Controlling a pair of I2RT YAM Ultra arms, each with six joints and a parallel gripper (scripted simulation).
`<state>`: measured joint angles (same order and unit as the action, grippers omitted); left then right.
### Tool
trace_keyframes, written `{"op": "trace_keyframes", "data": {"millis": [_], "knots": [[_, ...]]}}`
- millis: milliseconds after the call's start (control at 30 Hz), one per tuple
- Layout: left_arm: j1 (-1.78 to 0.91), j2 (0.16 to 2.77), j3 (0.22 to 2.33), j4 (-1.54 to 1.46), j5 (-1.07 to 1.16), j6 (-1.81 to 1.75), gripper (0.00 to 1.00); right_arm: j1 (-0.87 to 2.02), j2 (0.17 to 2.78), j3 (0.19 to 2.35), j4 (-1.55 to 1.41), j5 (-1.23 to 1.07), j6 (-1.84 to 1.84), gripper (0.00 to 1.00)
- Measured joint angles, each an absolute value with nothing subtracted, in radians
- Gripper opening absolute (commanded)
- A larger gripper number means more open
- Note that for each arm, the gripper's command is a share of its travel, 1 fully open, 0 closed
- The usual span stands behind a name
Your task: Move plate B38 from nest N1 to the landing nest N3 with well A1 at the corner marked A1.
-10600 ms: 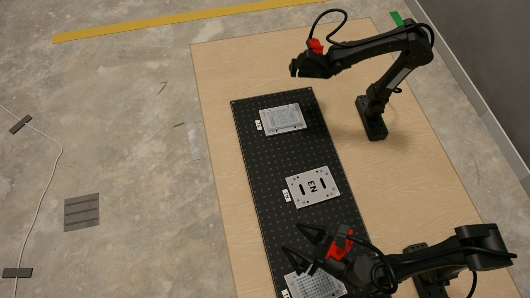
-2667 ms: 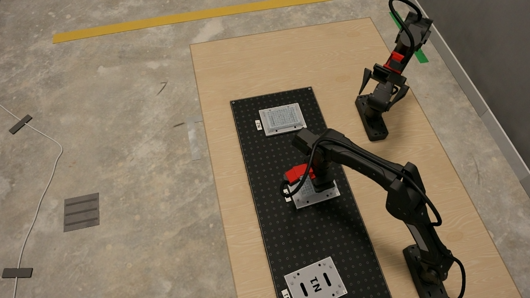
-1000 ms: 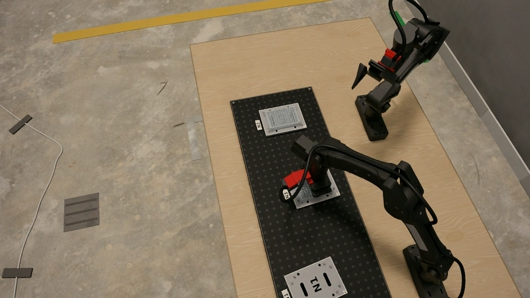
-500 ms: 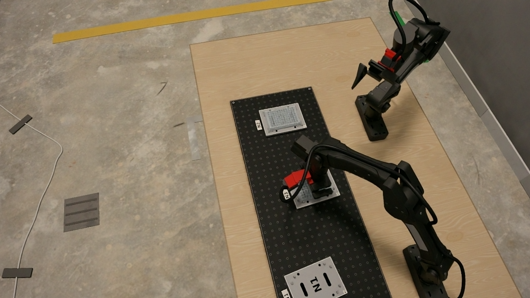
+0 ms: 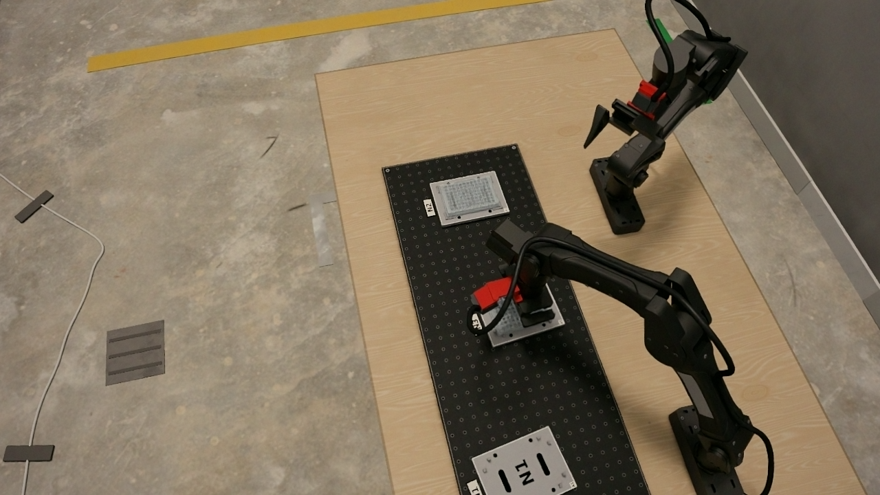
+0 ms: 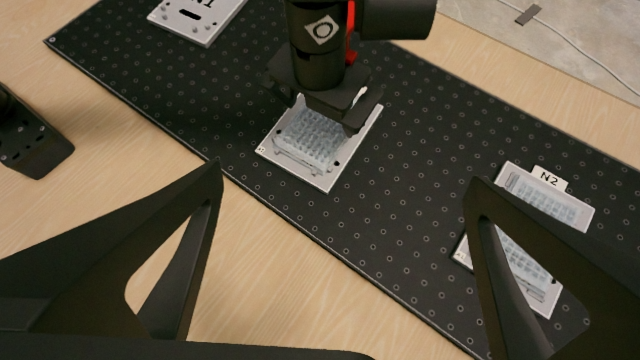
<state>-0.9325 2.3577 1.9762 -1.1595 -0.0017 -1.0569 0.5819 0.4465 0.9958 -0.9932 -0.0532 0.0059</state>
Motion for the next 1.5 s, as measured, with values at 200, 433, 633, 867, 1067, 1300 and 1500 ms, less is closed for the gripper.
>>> {"op": "trace_keyframes", "data": {"millis": [200, 433, 633, 867, 1067, 1300, 1500], "knots": [[-0.933, 2.352, 2.006, -1.187, -0.002, -1.057, 1.00, 0.582, 0.447, 0.996, -0.993, -0.053, 0.006, 1.00], [-0.934, 2.371, 2.122, -1.274, -0.002, -1.059, 1.00, 0.582, 0.447, 0.996, -0.993, -0.054, 0.006, 1.00], [-0.936, 2.375, 2.194, -1.337, -0.002, -1.058, 1.00, 0.582, 0.447, 0.996, -0.993, -0.054, 0.006, 1.00], [-0.936, 2.378, 2.184, -1.324, -0.011, -1.005, 1.00, 0.582, 0.447, 0.996, -0.993, -0.054, 0.006, 1.00], [-0.948, 2.311, 2.036, -1.222, -0.042, -0.847, 1.00, 0.582, 0.447, 0.996, -0.993, -0.054, 0.006, 1.00], [-0.960, 2.143, 1.783, -1.085, -0.064, -0.635, 1.00, 0.582, 0.447, 0.996, -0.993, -0.054, 0.006, 1.00], [-0.960, 2.049, 1.635, -0.948, -0.066, -0.474, 1.00, 0.582, 0.447, 0.996, -0.993, -0.054, 0.006, 1.00]]}}
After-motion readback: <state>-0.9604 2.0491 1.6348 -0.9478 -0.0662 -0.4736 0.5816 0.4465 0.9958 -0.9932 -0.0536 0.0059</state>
